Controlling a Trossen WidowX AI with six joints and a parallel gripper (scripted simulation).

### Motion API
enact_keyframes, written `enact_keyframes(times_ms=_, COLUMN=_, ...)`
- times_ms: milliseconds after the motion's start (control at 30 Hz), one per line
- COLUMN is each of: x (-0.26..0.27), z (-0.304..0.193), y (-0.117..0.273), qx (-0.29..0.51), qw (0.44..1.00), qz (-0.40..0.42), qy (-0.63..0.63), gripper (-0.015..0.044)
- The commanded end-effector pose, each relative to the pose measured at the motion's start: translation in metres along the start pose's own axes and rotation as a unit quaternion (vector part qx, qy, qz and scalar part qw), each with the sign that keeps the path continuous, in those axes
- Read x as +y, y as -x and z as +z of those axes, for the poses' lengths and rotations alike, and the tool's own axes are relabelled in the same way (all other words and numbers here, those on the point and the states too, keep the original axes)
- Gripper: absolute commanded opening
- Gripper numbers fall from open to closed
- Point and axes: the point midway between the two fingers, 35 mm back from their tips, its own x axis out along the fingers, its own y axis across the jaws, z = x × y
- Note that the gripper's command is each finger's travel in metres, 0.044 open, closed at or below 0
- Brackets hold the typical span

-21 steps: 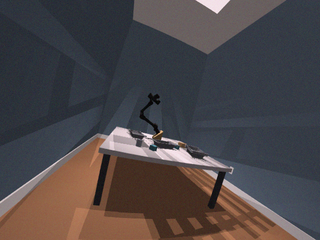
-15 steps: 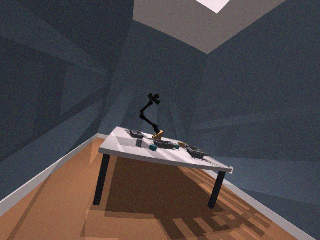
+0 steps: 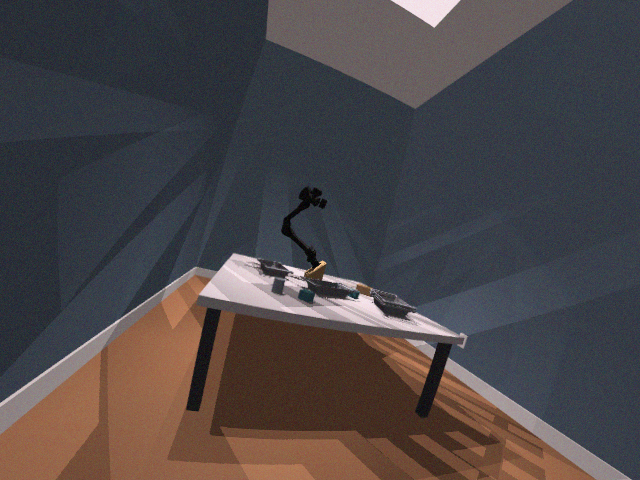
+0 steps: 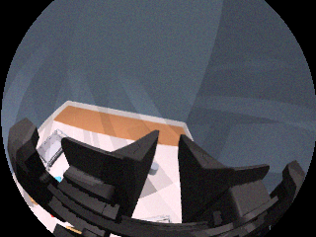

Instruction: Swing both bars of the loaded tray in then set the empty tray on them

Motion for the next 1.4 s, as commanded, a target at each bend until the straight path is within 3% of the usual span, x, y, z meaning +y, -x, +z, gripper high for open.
enact_keyframes(times_ms=0, x=0.034, z=-0.019, y=-0.06, qx=0.064, qw=0.983, qz=0.004, qy=-0.17, gripper=0.0086)
enact_keyframes(times_ms=333, x=0.061, z=-0.054, y=-0.111, qx=0.138, qw=0.935, qz=-0.019, qy=-0.326, gripper=0.0086)
enact_keyframes(times_ms=700, x=0.085, z=-0.107, y=-0.158, qx=0.215, qw=0.84, qz=-0.079, qy=-0.491, gripper=0.0086)
enact_keyframes(times_ms=1367, x=0.12, z=-0.229, y=-0.209, qx=0.307, qw=0.549, qz=-0.289, qy=-0.721, gripper=0.0086)
